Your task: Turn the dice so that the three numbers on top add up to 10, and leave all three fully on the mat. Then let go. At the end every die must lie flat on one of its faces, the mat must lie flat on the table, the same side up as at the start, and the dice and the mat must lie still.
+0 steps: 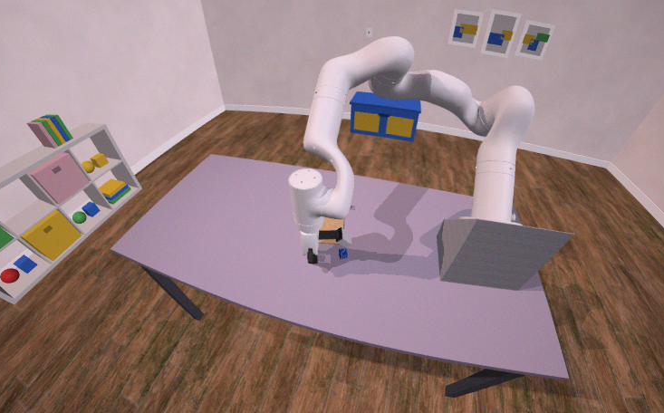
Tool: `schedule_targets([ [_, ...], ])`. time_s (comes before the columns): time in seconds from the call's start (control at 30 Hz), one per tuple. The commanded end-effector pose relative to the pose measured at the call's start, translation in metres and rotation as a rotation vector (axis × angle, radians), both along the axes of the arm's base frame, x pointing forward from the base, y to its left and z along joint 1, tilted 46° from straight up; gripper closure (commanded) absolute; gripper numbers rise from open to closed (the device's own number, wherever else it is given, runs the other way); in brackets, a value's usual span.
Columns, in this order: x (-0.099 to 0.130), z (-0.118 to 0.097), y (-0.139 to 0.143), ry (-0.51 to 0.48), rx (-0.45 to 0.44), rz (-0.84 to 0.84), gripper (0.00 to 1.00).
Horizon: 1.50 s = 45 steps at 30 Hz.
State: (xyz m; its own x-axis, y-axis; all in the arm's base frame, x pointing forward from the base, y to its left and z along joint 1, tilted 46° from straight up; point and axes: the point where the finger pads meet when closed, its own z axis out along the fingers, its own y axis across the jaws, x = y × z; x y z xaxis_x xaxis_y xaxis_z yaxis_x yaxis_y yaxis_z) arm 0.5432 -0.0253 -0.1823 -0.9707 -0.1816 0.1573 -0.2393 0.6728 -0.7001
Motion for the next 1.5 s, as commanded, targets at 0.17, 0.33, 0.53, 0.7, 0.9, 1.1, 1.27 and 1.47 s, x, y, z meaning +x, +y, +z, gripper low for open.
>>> schedule_targets([
  [0.17, 0.0008, 0.0005, 0.0007, -0.001, 0.001, 0.001, 0.58],
  [0.33, 0.0008, 0.0005, 0.0007, -0.001, 0.001, 0.001, 0.79],
  [0.53, 0.0008, 0.0005, 0.0007, -0.001, 0.001, 0.001, 0.79],
  [0.7, 0.0008, 0.0005, 0.0007, -0.001, 0.001, 0.001, 0.79],
  [0.9, 0.0008, 0.0005, 0.0007, -0.001, 0.001, 0.001, 0.79],
  [1.1, 0.0008, 0.0005, 0.0007, -0.001, 0.001, 0.001, 0.79],
  [1.27, 0.0008, 0.0005, 0.0007, -0.001, 0.001, 0.001, 0.79],
  [1.47, 0.0008, 0.0005, 0.0007, -0.001, 0.001, 0.001, 0.79],
])
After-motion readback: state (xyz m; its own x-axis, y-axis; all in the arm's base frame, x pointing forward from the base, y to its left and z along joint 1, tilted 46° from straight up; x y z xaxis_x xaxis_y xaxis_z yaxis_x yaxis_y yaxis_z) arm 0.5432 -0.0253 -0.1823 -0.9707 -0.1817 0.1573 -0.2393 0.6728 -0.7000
